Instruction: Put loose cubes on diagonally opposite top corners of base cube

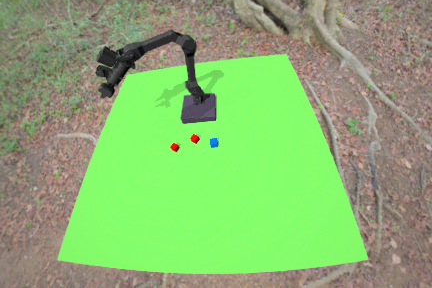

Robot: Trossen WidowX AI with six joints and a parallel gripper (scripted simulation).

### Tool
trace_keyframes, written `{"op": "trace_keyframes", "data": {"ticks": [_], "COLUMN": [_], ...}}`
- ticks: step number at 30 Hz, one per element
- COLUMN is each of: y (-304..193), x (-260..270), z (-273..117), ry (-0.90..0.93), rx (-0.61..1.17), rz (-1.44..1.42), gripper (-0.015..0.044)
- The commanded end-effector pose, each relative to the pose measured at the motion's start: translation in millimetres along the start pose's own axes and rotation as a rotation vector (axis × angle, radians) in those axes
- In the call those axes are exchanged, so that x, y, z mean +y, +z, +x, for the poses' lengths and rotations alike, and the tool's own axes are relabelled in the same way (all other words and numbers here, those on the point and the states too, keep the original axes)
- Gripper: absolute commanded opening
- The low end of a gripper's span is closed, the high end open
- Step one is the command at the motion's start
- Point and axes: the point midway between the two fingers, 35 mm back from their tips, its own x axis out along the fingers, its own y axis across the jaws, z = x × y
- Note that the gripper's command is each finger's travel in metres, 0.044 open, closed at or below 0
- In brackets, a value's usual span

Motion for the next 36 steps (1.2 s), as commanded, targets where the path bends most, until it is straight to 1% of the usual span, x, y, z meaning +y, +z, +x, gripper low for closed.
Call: {"op": "trace_keyframes", "data": {"ticks": [1,6,11,17,24,27,31,36], "y": [-39,-96,-154,-221,-288,-300,-302,-333], "x": [31,69,99,124,135,136,135,129], "z": [10,12,3,-20,-56,-63,-63,-41], "ry": [0.050,0.115,0.173,0.229,0.270,0.274,0.274,0.275], "rx": [0.140,0.328,0.510,0.720,0.944,0.985,0.988,0.988], "rz": [-0.105,-0.259,-0.421,-0.624,-0.856,-0.900,-0.903,-0.903], "gripper": [0.0265,0.0265,0.0265,0.0265,0.0265,0.0265,0.0265,0.0265]}}
